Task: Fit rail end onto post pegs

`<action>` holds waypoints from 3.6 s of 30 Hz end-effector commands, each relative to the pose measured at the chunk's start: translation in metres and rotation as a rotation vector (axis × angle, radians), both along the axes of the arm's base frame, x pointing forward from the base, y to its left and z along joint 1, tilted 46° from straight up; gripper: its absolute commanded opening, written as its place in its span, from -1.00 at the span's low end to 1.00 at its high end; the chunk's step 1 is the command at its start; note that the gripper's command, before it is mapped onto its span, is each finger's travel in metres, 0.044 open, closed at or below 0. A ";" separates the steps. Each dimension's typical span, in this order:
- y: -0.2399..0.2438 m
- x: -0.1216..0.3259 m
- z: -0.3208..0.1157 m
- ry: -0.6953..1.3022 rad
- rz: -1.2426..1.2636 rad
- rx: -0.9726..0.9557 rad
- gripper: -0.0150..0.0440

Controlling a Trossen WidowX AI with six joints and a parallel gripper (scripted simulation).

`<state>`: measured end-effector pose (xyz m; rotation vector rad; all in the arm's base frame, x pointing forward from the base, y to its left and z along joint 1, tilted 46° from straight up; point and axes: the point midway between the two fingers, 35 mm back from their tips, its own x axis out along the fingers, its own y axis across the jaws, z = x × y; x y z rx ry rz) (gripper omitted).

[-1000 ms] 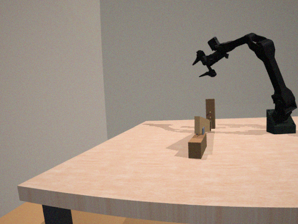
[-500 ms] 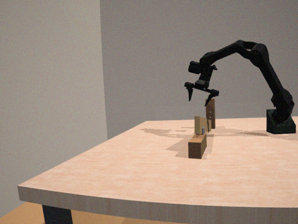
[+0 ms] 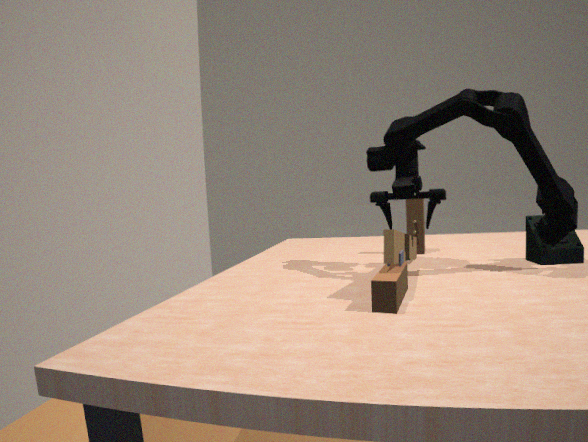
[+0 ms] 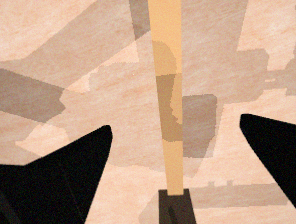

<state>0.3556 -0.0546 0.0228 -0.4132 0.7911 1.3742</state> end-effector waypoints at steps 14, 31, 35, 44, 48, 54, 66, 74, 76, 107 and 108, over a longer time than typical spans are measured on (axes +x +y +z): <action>0.021 0.002 -0.018 0.004 0.002 0.004 1.00; 0.041 0.001 -0.037 0.001 0.002 0.006 1.00; 0.045 0.001 -0.042 0.000 0.002 0.007 1.00; 0.050 0.001 -0.046 -0.002 0.002 0.008 0.64; 0.050 0.001 -0.046 -0.002 0.002 0.008 0.29; 0.050 0.001 -0.046 -0.002 0.002 0.008 -0.25; 0.050 0.001 -0.046 -0.002 0.002 0.008 -0.49; 0.049 0.000 -0.046 -0.002 0.002 0.008 -0.49; 0.048 0.000 -0.045 -0.002 0.002 0.008 -0.49; 0.036 0.004 -0.035 -0.002 0.002 0.007 -0.49; 0.036 0.004 -0.034 -0.002 0.002 0.007 -0.49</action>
